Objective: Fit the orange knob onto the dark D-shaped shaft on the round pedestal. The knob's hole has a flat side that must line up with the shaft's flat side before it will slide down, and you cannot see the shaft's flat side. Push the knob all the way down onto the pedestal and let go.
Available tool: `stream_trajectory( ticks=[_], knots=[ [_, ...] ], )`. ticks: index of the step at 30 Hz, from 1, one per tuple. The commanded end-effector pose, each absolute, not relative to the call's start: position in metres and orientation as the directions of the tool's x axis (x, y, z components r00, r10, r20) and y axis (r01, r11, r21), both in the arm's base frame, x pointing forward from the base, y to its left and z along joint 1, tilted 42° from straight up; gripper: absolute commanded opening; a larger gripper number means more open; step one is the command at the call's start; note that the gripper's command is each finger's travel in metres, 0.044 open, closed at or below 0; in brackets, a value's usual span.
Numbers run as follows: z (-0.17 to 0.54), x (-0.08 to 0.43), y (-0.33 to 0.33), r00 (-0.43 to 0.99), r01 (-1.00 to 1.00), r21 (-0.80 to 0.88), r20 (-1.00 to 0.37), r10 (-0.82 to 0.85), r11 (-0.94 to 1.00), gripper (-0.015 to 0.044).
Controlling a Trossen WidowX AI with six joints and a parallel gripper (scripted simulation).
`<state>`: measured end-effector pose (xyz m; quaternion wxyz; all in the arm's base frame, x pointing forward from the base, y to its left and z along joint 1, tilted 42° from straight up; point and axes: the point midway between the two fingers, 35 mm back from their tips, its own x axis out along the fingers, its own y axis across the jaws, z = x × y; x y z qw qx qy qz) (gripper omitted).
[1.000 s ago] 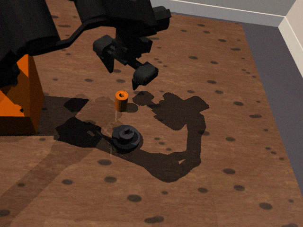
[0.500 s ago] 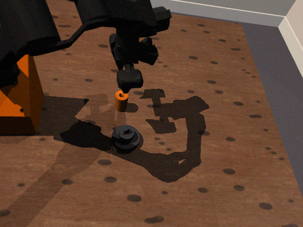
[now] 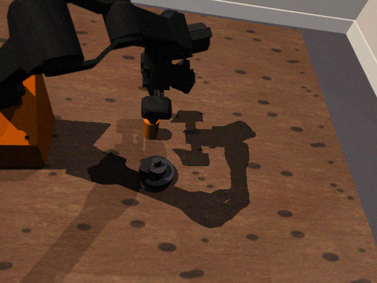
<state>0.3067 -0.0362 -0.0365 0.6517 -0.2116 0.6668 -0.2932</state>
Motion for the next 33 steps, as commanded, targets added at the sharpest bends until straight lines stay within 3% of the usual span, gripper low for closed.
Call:
stream_trajectory(
  ticks=[1, 33],
  knots=[
    [-0.042, 0.306, -0.04, -0.054, 0.1, -0.669, -0.743, -0.668, 0.736, 0.044],
    [-0.083, 0.304, -0.078, -0.054, 0.098, -0.67, -0.742, -0.669, 0.736, 0.044]
  ],
)
